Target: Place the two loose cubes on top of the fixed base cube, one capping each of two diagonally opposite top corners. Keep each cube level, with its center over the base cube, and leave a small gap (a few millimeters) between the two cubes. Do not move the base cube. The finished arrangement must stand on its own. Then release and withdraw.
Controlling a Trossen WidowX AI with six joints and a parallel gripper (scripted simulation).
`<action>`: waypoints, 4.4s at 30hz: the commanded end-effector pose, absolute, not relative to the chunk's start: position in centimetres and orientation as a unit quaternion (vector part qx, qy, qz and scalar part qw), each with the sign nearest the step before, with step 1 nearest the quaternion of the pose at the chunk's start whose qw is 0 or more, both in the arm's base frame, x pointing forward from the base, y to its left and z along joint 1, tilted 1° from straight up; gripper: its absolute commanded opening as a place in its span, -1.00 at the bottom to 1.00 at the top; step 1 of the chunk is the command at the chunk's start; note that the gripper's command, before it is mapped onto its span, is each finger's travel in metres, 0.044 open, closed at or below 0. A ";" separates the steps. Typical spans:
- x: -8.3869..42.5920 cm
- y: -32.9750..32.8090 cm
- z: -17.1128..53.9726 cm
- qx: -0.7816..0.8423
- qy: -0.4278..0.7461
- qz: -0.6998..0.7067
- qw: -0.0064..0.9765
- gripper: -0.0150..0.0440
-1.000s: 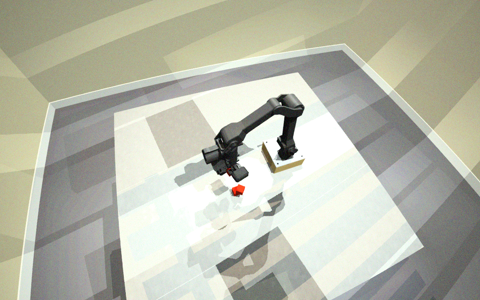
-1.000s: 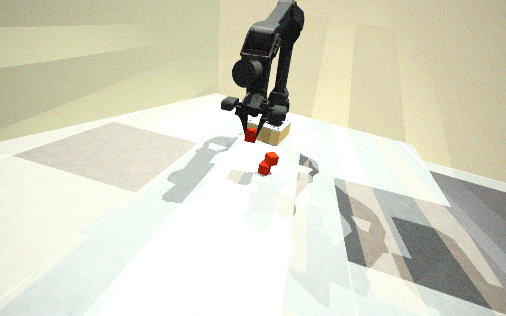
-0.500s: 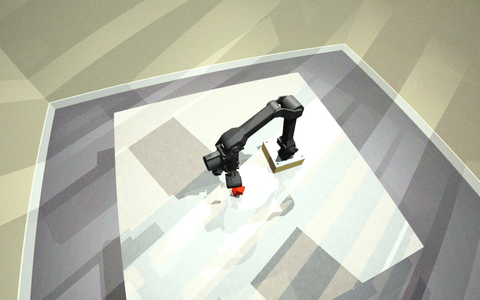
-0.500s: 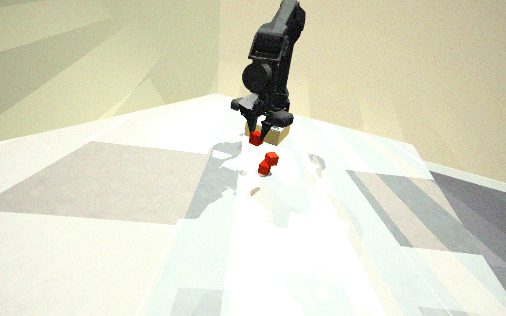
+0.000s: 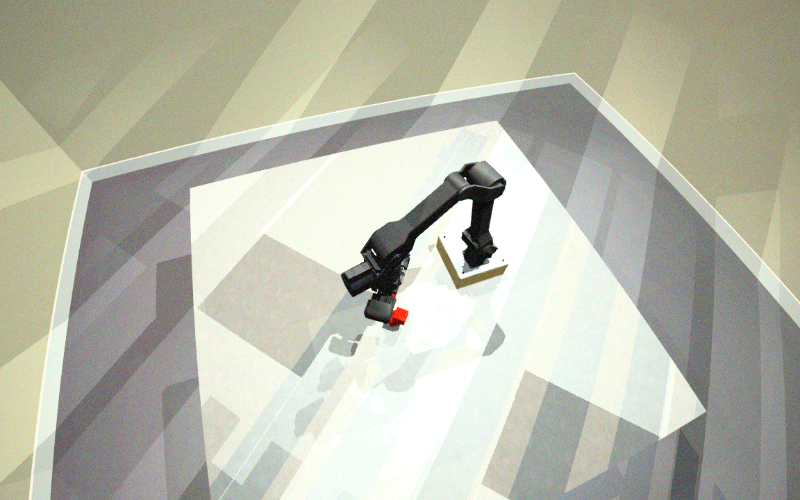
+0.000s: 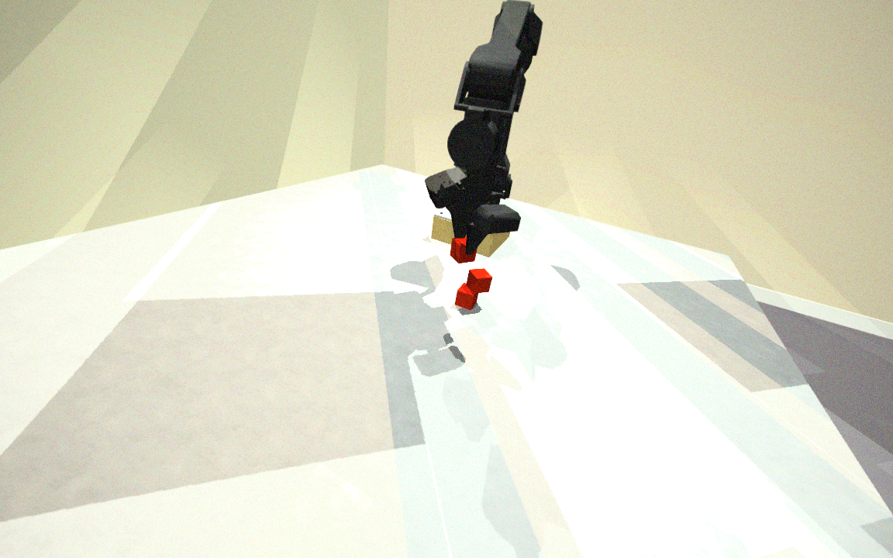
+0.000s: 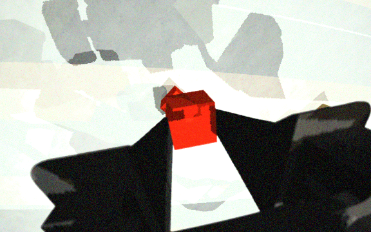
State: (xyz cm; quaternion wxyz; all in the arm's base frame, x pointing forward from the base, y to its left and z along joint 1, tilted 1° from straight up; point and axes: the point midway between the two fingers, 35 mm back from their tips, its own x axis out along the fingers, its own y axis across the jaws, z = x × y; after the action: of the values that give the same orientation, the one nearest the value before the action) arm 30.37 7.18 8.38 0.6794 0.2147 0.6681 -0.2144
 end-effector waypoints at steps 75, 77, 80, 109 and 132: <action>30.6 7.8 2.1 0.257 0.653 -0.254 0.666 0.20; 30.6 7.8 2.1 0.257 0.653 -0.254 0.666 0.20; 30.6 7.8 2.7 0.255 0.653 -0.254 0.666 0.20; 30.6 7.8 5.2 0.254 0.653 -0.254 0.666 0.20; 30.5 7.8 7.2 0.254 0.653 -0.254 0.666 0.20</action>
State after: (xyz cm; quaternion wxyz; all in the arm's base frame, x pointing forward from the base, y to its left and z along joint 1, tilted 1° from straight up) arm 30.37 7.72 6.45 0.6628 0.2510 0.6572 -0.2564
